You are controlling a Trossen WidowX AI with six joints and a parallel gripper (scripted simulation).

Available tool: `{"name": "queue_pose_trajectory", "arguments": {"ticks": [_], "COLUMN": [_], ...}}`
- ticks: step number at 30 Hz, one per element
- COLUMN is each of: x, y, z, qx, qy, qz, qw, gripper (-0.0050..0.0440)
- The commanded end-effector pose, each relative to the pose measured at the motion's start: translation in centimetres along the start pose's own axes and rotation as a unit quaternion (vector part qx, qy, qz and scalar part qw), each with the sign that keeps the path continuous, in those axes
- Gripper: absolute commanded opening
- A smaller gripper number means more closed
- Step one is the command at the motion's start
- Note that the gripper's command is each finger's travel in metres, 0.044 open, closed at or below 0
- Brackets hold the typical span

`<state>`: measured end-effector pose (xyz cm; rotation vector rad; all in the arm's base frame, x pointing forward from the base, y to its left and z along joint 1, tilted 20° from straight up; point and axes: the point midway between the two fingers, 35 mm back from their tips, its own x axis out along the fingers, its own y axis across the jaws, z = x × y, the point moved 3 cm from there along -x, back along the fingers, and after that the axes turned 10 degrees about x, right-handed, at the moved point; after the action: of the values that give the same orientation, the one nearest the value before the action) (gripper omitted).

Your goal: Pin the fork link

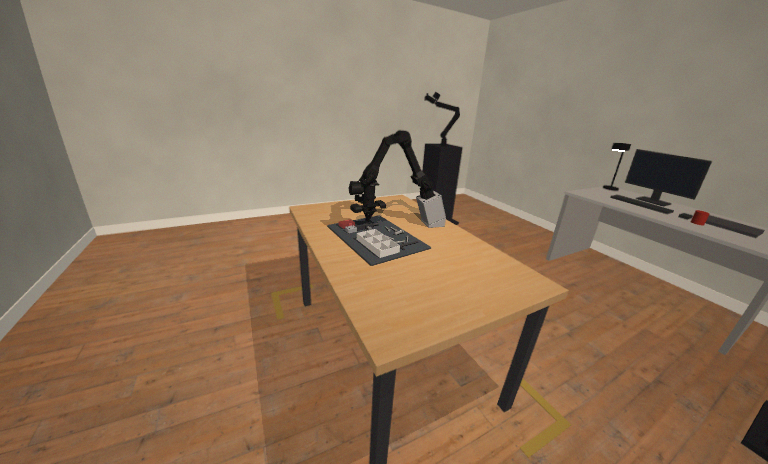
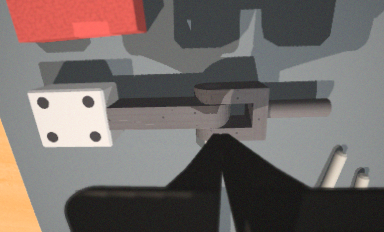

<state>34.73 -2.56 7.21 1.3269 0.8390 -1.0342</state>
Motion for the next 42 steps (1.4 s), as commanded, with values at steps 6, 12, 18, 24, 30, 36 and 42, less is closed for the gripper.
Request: {"name": "queue_pose_trajectory", "arguments": {"ticks": [6,12,18,24,30,36,42], "x": [-1.3,-1.3,-1.2,-1.0,-1.0,-1.2,-1.2], "y": [1.0,1.0,0.9,0.8,0.2,0.3,0.0], "z": [0.0,0.0,0.0,-0.4,-1.2,-1.8,-2.7], "qx": [0.004,0.000,-0.002,-0.008,-0.005,-0.005,-0.005], "qy": [0.002,0.008,0.014,0.030,0.027,0.027,0.027], "qz": [0.023,0.022,0.019,0.012,0.010,0.014,0.012], "qw": [1.000,1.000,1.000,0.999,1.000,1.000,1.000], "gripper": [-0.0050,-0.0050,-0.0050,-0.0050,-0.0050,-0.0050,-0.0050]}}
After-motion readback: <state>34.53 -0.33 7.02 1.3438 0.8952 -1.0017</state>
